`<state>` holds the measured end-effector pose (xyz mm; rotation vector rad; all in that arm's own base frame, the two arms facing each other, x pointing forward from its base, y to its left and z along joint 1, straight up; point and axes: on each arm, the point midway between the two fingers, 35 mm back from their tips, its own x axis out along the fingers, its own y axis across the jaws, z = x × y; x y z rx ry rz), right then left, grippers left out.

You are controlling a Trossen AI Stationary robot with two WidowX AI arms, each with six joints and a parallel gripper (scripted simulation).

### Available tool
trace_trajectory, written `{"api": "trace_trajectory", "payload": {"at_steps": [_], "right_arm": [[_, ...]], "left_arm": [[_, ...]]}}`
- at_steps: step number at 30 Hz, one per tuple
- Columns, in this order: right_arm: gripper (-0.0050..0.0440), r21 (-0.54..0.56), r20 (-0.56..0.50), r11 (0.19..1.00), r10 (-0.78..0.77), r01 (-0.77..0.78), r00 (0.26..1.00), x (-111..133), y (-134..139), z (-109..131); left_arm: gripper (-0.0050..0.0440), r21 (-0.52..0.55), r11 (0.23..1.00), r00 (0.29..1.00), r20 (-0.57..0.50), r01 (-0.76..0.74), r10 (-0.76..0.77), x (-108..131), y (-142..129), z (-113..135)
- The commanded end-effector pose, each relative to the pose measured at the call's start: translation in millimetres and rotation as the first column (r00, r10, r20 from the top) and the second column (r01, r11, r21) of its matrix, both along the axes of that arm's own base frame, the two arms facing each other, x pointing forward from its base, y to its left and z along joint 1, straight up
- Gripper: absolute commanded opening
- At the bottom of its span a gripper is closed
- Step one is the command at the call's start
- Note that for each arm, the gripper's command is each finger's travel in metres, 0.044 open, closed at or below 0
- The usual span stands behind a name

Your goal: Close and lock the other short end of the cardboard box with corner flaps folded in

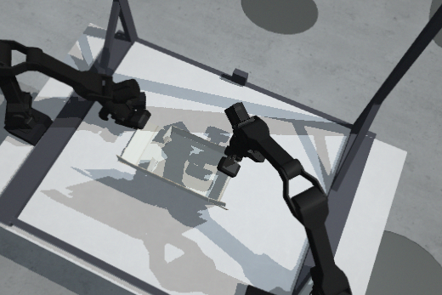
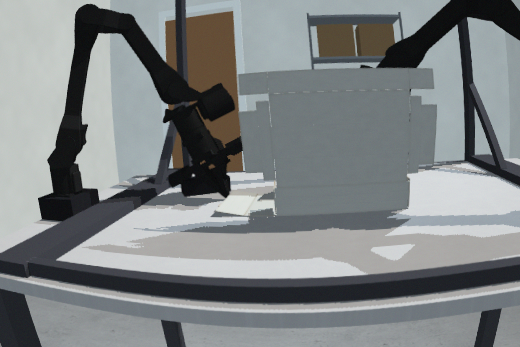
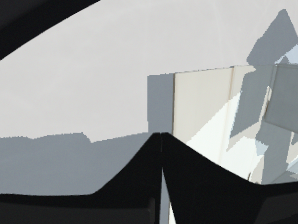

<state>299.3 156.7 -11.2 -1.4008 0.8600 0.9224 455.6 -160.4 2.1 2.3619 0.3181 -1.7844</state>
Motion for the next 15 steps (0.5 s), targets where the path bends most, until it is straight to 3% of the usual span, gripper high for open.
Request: {"api": "trace_trajectory", "payload": {"at_steps": [1, 15], "right_arm": [[0.0000, 0.013, 0.026, 1.000, -0.003, 0.002, 1.000, 9.0, 2.4, 9.0], [0.0000, 0.013, 0.026, 1.000, -0.002, 0.001, 1.000, 10.6, -0.1, 14.7]], "left_arm": [[0.0000, -0.012, 1.000, 1.000, 0.020, 0.000, 0.000, 3.7, -1.8, 8.5], [0.0000, -0.012, 1.000, 1.000, 0.020, 0.000, 0.000, 3.5, -1.7, 8.4]]}}
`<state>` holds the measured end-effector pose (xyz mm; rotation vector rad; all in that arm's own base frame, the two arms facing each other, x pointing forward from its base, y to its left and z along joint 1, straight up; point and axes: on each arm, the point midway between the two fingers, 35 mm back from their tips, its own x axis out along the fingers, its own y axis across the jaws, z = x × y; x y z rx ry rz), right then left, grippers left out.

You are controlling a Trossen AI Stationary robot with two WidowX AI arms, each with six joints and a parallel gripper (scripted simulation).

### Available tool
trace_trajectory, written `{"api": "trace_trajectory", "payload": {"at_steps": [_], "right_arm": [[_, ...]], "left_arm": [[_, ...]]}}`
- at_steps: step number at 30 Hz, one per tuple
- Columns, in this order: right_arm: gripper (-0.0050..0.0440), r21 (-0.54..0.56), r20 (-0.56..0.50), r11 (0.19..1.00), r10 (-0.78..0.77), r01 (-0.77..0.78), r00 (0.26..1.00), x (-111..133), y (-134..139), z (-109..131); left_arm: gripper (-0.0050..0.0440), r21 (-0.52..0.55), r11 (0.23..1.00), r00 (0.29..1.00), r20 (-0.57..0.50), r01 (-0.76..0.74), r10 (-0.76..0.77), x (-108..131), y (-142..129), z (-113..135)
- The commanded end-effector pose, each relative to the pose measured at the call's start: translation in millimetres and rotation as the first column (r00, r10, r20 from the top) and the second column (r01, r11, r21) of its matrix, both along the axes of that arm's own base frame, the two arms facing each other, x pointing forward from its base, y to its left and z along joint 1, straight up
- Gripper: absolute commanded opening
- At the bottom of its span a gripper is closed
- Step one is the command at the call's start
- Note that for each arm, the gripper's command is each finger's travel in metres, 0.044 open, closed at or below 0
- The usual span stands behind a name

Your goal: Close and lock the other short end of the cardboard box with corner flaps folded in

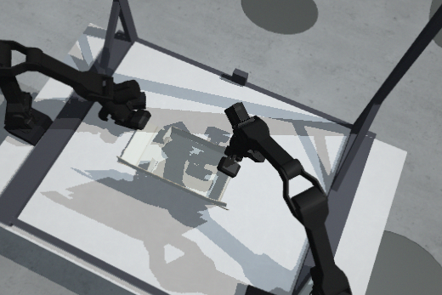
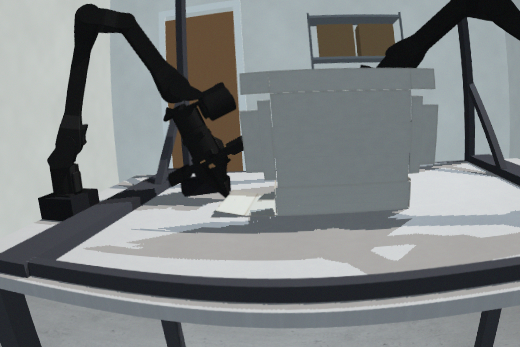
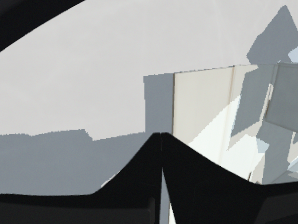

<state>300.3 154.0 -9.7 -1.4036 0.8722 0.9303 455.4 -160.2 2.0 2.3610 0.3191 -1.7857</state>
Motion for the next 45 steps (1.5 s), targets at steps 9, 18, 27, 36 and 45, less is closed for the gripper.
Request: {"api": "trace_trajectory", "payload": {"at_steps": [9, 18, 27, 36, 45], "right_arm": [[0.0000, 0.020, 0.037, 1.000, -0.003, 0.002, 0.999, 11, 1, 18], [0.0000, 0.020, 0.037, 1.000, -0.003, 0.002, 0.999, 15, -1, 25], [0.0000, 0.021, 0.036, 1.000, -0.002, 0.001, 0.999, 22, -1, 32], [0.0000, 0.021, 0.037, 1.000, -0.002, 0.001, 0.999, 34, 0, 40], [0.0000, 0.021, 0.037, 1.000, -0.001, 0.001, 0.999, 46, 1, 44]], "left_arm": [[0.0000, -0.012, 1.000, 1.000, 0.021, 0.001, -0.001, 4, -2, 8], [0.0000, -0.012, 1.000, 1.000, 0.020, 0.000, 0.000, 4, -2, 8], [0.0000, -0.012, 1.000, 1.000, 0.019, 0.000, 0.001, 3, -2, 8], [0.0000, -0.012, 1.000, 1.000, 0.019, 0.000, 0.001, 3, -2, 8], [0.0000, -0.011, 1.000, 1.000, 0.019, 0.000, 0.000, 3, -2, 8]]}}
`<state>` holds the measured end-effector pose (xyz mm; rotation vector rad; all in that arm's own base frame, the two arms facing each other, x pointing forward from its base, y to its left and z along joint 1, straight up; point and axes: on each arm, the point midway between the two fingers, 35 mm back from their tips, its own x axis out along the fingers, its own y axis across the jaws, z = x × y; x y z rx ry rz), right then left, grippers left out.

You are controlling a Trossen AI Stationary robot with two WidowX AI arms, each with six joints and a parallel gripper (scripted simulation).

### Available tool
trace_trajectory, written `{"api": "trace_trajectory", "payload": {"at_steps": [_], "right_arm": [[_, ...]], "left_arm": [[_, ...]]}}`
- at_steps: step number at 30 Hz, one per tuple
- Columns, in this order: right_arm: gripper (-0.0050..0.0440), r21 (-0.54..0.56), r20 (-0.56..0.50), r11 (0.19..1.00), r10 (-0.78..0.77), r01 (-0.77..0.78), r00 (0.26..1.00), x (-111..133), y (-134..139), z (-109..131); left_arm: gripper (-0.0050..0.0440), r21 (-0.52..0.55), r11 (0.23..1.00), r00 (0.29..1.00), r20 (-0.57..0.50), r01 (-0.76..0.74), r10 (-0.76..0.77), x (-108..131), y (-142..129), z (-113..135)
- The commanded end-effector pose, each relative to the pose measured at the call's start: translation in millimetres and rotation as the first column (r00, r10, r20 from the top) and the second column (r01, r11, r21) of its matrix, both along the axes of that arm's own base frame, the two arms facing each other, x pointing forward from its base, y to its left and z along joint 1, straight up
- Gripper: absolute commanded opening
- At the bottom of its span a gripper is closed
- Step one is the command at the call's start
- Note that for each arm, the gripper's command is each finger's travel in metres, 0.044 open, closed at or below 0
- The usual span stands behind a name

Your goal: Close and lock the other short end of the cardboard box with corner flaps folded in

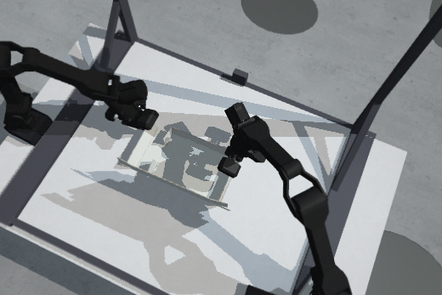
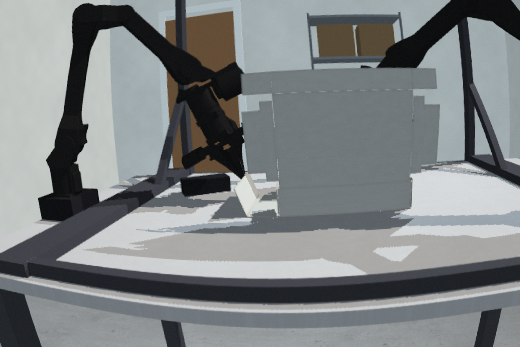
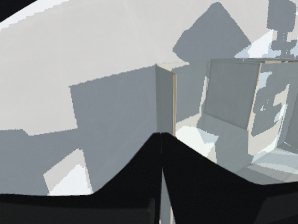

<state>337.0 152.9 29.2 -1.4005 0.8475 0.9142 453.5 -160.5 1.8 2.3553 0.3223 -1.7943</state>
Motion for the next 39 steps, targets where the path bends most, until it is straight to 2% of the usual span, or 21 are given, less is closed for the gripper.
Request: {"api": "trace_trajectory", "payload": {"at_steps": [1, 15, 18, 22, 38, 39], "right_arm": [[0.0000, 0.008, 0.013, 1.000, 0.001, -0.001, 1.000, 10, 2, 5], [0.0000, 0.008, 0.014, 1.000, 0.001, -0.001, 1.000, 28, 4, 5], [0.0000, 0.008, 0.013, 1.000, 0.000, 0.000, 1.000, 17, 4, -4], [0.0000, 0.008, 0.011, 1.000, 0.000, 0.000, 1.000, -11, 5, -27], [0.0000, 0.008, 0.011, 1.000, 0.000, 0.000, 1.000, -13, 5, -28], [0.0024, 0.007, 0.007, 1.000, 0.000, 0.000, 1.000, -12, 5, -28]], "left_arm": [[0.0000, -0.012, 1.000, 1.000, 0.027, 0.001, -0.001, 5, -1, 9], [0.0000, -0.012, 1.000, 1.000, 0.027, 0.001, -0.001, 5, -1, 9], [0.0000, -0.012, 1.000, 1.000, 0.027, 0.001, -0.001, 5, -1, 9], [0.0000, -0.012, 1.000, 1.000, 0.027, 0.001, -0.001, 5, -1, 9], [0.0000, -0.013, 1.000, 1.000, 0.027, 0.001, 0.000, 5, -1, 9], [0.0022, -0.013, 1.000, 1.000, 0.027, 0.001, 0.000, 5, -1, 9]]}}
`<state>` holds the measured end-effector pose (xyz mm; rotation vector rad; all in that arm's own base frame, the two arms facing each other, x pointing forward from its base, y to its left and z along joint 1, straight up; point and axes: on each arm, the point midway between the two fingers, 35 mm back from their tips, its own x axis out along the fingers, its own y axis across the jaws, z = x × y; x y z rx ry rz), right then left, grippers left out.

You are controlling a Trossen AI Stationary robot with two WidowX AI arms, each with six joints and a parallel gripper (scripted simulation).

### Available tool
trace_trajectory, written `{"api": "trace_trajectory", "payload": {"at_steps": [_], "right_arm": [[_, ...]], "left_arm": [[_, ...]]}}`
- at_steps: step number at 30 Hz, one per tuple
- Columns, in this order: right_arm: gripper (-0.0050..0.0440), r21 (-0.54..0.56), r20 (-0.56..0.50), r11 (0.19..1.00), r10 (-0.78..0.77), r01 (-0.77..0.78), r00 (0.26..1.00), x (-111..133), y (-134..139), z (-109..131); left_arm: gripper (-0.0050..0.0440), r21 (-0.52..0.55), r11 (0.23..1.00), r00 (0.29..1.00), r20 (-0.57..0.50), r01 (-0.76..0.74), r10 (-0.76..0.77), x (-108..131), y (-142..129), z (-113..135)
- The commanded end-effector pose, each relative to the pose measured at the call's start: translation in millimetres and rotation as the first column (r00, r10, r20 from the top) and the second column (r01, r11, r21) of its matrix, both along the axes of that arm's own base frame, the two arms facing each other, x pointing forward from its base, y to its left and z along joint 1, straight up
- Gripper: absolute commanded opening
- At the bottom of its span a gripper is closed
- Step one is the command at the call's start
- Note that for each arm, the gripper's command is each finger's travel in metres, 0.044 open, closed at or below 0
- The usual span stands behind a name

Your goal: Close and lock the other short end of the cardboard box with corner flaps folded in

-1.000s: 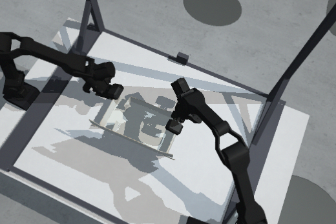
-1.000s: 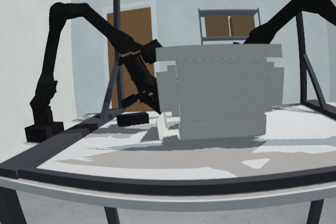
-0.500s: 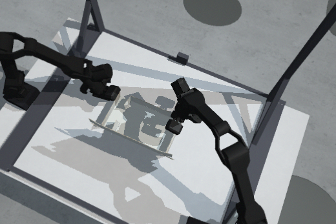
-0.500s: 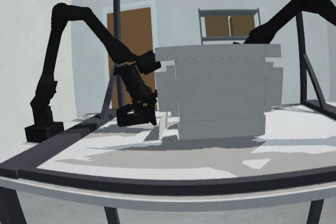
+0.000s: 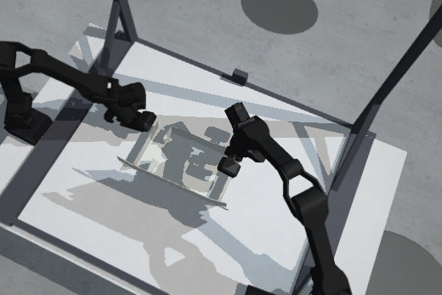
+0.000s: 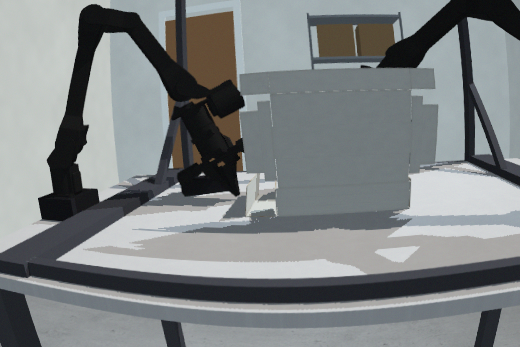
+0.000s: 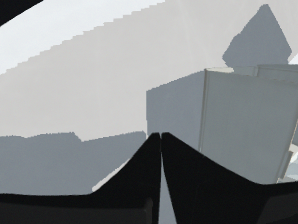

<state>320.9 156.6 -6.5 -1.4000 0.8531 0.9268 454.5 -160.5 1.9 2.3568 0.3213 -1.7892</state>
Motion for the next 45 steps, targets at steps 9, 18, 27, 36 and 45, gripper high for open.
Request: {"api": "trace_trajectory", "payload": {"at_steps": [9, 18, 27, 36, 45], "right_arm": [[0.0187, -0.023, -0.110, 1.000, -0.002, 0.000, 0.994, 32, -12, 28], [0.0187, -0.012, -0.218, 1.000, 0.001, -0.003, 0.976, 74, -34, 64], [0.0187, 0.001, -0.283, 1.000, 0.002, -0.002, 0.959, 103, -57, 85], [0.0187, -0.016, -0.393, 1.000, -0.004, -0.002, 0.919, 87, -68, 89], [0.0187, -0.016, -0.394, 1.000, -0.004, -0.002, 0.919, 87, -68, 89]], "left_arm": [[0.0056, -0.011, 1.000, 1.000, 0.024, 0.001, -0.001, 5, -2, 9], [0.0056, -0.011, 1.000, 1.000, 0.024, 0.001, -0.001, 4, -1, 9], [0.0056, -0.011, 1.000, 1.000, 0.024, 0.001, -0.001, 4, -1, 9], [0.0056, -0.012, 1.000, 1.000, 0.022, 0.001, -0.001, -21, -5, 62], [0.0056, -0.012, 1.000, 1.000, 0.022, 0.001, -0.001, -21, -5, 62]]}}
